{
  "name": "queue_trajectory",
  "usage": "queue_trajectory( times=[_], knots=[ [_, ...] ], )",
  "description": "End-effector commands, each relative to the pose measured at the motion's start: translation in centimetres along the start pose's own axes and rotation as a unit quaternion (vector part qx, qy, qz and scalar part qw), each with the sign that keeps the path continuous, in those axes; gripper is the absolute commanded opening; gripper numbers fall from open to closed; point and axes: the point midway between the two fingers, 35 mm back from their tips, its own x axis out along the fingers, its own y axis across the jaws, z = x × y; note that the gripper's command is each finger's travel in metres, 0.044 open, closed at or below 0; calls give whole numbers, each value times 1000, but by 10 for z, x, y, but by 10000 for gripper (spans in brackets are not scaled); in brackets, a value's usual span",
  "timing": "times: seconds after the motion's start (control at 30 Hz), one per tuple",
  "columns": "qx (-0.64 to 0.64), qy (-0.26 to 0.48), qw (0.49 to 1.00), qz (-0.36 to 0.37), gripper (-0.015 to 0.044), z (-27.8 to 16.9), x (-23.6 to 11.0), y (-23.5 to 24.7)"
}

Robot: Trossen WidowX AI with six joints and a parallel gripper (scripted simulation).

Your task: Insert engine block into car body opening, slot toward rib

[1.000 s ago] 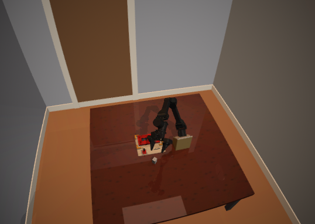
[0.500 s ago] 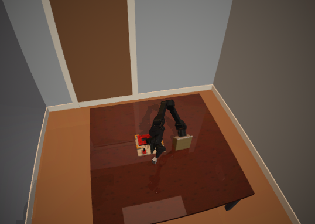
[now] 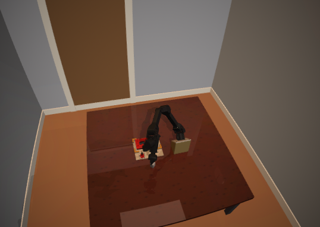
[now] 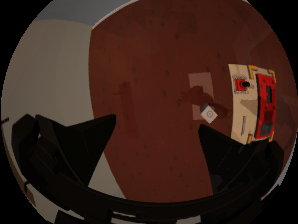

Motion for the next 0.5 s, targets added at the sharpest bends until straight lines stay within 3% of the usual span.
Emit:
queue_trajectory(
  times=[0.0, 0.47],
  knots=[
    [44, 8, 998, -40, 440, -2, 13, -18],
    [219, 4, 958, -184, 440, -7, 49, -80]
  ],
)
